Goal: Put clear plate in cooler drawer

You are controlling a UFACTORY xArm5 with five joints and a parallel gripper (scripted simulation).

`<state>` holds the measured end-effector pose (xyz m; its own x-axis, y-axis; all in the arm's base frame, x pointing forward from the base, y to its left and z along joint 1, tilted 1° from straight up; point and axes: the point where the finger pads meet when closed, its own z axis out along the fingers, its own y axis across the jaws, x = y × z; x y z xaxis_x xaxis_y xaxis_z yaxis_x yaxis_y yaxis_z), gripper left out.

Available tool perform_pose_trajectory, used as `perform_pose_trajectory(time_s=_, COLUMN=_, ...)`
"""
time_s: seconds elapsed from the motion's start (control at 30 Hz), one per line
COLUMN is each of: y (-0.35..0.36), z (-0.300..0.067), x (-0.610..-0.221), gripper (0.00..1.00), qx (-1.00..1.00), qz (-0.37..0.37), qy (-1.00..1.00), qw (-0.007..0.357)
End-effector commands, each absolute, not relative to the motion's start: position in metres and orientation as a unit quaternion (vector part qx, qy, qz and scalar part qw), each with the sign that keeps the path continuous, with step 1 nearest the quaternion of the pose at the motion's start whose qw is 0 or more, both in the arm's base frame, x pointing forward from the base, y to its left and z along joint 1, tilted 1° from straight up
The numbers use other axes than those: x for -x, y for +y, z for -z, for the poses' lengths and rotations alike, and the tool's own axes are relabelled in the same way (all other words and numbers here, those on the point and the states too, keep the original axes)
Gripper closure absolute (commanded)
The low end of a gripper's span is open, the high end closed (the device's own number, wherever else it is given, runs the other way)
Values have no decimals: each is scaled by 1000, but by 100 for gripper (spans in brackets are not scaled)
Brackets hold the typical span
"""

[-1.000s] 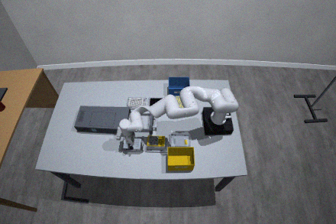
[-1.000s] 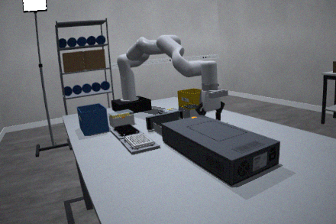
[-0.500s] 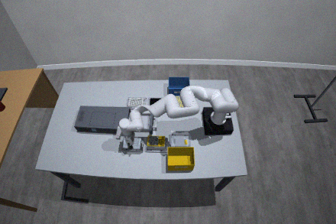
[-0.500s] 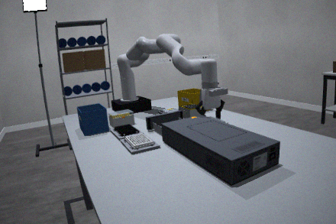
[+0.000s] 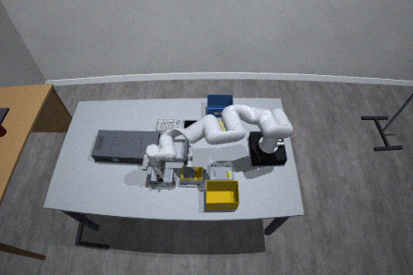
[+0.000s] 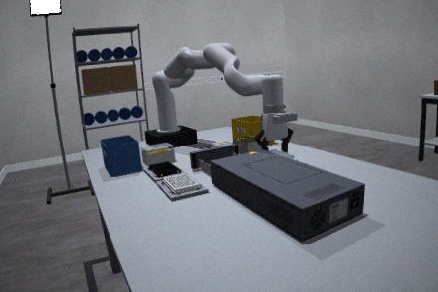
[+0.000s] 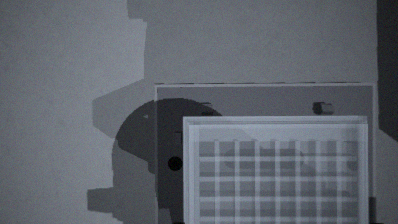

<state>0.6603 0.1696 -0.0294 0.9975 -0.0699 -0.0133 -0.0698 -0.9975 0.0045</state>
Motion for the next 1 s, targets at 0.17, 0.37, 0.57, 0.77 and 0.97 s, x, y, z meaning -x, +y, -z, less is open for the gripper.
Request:
perform_pose_trajectory(time_s=0.17, y=170, z=23, x=-662, gripper=100, qx=-999, qz=4, qy=-35, qw=1)
perform_pose_trajectory(time_s=0.37, y=170, z=21, x=-662, gripper=100, qx=-999, qz=4, qy=-35, qw=1)
perform_pose_trajectory(time_s=0.57, y=170, z=11, x=-662, gripper=100, qx=-999, qz=4, qy=-35, qw=1)
perform_pose_trajectory(time_s=0.77, y=170, z=5, x=-662, gripper=100, qx=-999, qz=4, qy=-35, qw=1)
perform_pose_trajectory(time_s=0.97, y=170, z=-5, x=-663, gripper=100, qx=-999, qz=4, qy=-35, qw=1)
